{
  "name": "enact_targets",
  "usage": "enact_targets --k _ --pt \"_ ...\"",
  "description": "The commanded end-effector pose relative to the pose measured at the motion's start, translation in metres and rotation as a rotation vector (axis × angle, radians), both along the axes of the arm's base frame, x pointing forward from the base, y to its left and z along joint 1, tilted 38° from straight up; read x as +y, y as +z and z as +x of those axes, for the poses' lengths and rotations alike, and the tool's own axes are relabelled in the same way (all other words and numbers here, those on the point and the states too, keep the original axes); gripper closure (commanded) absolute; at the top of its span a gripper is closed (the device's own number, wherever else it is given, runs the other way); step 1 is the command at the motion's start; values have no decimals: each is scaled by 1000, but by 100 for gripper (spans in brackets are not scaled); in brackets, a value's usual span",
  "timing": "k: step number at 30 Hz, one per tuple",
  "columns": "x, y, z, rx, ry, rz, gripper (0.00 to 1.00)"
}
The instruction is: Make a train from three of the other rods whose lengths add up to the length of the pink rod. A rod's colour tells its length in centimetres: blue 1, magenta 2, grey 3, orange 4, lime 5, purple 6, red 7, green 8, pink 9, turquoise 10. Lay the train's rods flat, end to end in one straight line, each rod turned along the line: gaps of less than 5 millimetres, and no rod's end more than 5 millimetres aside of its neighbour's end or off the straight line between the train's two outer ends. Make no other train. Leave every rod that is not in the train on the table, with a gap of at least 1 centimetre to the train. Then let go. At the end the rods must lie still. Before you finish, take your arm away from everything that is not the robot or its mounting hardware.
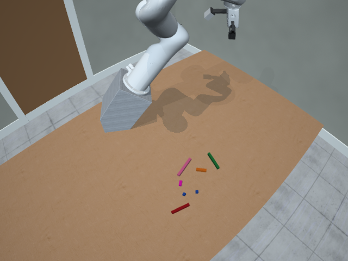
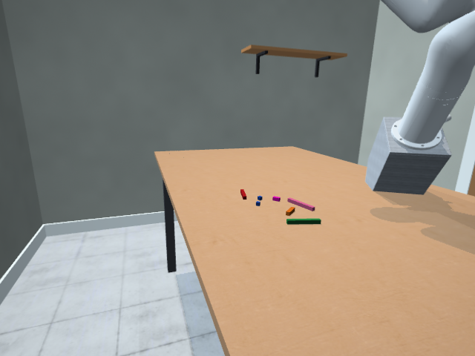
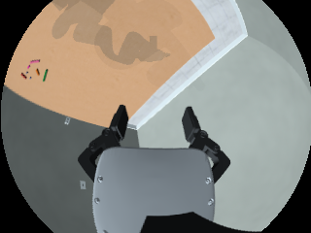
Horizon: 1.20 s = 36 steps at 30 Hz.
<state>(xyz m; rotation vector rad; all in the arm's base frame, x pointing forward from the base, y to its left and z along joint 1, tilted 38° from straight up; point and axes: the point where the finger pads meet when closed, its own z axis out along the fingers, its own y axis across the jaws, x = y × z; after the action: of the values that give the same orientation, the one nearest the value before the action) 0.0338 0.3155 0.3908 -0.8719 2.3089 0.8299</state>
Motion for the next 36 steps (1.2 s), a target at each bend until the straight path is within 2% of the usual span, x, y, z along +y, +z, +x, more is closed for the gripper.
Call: enact_targets --k 1,22,32,34,36 --pt "0 2 0 0 0 3 0" --pt "2 -1 4 19 -23 -6 0" --pt "13 -34 53 226 -283 -89 0" --pt "13 -34 53 226 -283 -89 0" --pt "15 -46 71 301 -377 -108 0"
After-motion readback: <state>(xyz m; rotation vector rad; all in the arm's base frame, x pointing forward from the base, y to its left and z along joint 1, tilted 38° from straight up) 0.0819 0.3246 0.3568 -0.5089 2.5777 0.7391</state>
